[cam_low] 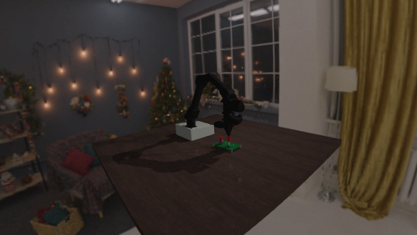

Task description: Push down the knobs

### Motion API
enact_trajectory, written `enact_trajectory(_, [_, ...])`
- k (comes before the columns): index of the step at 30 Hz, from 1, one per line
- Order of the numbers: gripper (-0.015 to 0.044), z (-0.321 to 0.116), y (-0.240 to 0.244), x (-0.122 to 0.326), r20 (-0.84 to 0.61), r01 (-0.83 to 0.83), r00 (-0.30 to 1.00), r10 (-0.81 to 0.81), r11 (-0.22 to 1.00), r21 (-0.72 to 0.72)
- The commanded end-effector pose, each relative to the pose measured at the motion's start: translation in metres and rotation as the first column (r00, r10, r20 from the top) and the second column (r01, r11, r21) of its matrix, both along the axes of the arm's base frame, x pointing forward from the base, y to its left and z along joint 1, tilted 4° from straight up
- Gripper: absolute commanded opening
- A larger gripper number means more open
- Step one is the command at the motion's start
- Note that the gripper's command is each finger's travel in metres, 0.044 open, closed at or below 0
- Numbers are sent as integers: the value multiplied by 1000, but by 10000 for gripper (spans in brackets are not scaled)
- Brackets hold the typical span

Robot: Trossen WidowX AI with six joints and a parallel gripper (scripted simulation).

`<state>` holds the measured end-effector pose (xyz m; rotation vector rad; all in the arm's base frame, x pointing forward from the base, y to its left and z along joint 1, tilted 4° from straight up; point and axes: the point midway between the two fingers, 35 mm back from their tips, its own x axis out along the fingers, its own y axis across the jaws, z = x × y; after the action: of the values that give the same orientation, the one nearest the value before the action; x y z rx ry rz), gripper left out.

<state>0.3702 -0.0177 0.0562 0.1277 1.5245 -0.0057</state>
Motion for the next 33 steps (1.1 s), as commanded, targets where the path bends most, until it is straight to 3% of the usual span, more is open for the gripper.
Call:
enact_trajectory(1, [0,-1,0,0,2,2,1000,-2,1000,-3])
enact_trajectory(33, [0,-6,0,1,2,2,1000,-2,1000,-3])
